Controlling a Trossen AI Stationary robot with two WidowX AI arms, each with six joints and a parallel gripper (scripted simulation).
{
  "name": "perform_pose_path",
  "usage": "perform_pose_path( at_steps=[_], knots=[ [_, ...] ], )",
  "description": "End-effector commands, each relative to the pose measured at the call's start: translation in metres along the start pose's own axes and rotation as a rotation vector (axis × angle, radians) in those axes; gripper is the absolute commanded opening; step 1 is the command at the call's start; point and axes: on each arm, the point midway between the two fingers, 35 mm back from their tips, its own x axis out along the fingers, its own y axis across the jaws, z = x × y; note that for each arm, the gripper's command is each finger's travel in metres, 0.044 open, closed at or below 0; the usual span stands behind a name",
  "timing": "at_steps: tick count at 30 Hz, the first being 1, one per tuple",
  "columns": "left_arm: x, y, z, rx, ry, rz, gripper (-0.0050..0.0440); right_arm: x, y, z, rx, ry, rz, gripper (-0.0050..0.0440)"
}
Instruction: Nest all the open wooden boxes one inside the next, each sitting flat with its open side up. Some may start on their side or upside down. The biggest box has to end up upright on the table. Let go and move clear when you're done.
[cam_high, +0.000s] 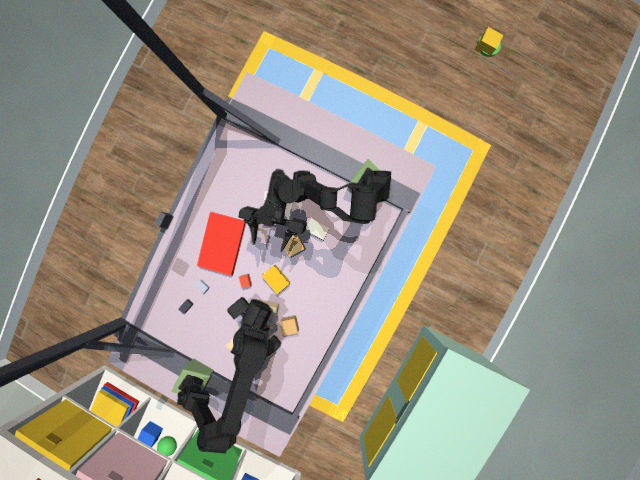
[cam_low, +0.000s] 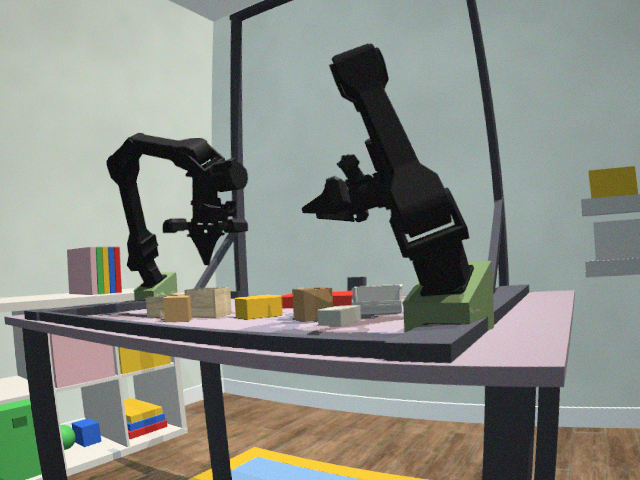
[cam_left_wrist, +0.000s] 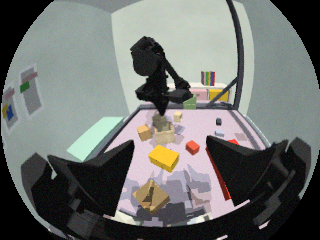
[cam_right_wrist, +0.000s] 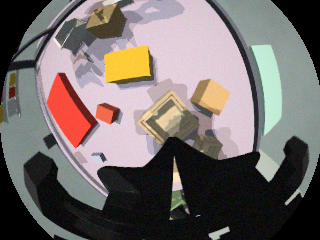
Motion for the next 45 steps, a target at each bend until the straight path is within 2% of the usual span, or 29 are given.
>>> perform_pose_path(
  at_steps=[1,16,26,45],
  knots=[
    [-0.001,0.0,0.004,-0.012,-0.003,0.001,0.04,-0.02,-0.005,0.005,-0.208,-0.046,0.02,-0.005],
    [0.001,-0.002,0.007,-0.018,-0.004,0.0,0.04,-0.017,-0.006,0.001,-0.255,-0.032,0.019,-0.005],
    [0.024,-0.011,0.02,0.002,0.01,-0.039,0.04,-0.01,-0.017,-0.006,-0.202,-0.026,0.017,-0.005],
    [0.057,-0.019,0.026,0.069,0.082,-0.113,0.04,-0.003,-0.032,-0.017,-0.127,-0.024,0.019,-0.005]
  ],
)
